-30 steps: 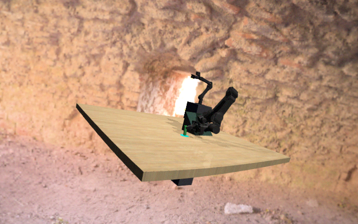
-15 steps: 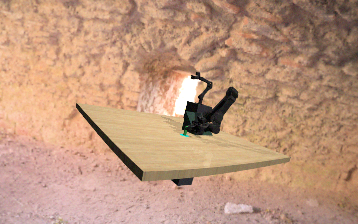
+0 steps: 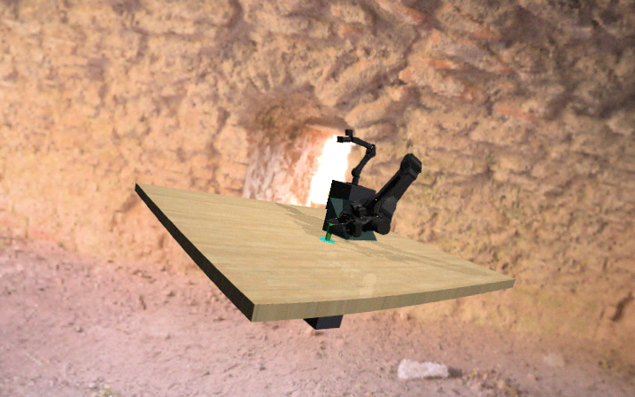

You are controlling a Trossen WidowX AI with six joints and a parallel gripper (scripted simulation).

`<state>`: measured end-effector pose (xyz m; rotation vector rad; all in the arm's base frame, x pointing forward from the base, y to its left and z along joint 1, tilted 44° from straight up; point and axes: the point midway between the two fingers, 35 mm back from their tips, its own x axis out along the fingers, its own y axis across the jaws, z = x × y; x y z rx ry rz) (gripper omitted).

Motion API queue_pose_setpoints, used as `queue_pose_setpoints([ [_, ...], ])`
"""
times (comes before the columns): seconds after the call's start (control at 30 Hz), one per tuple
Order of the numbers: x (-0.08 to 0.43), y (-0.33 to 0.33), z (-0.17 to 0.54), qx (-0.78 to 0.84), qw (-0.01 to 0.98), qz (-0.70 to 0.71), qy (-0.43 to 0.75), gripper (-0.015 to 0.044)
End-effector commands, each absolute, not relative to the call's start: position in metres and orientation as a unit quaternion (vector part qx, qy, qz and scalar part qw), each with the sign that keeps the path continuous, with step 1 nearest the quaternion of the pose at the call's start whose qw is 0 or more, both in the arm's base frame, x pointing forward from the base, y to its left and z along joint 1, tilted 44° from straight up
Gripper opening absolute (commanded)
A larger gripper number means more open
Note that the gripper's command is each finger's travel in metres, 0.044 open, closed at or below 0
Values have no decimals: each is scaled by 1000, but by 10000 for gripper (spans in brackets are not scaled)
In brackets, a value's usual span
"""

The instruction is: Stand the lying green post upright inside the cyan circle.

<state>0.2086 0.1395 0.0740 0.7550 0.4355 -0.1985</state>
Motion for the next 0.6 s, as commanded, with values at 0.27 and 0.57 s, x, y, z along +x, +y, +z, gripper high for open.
queue_pose_setpoints([
  [0.27,216,112,109,367,901,-96,211,400],
  [0.57,213,87,133,367,903,-93,204,400],
])
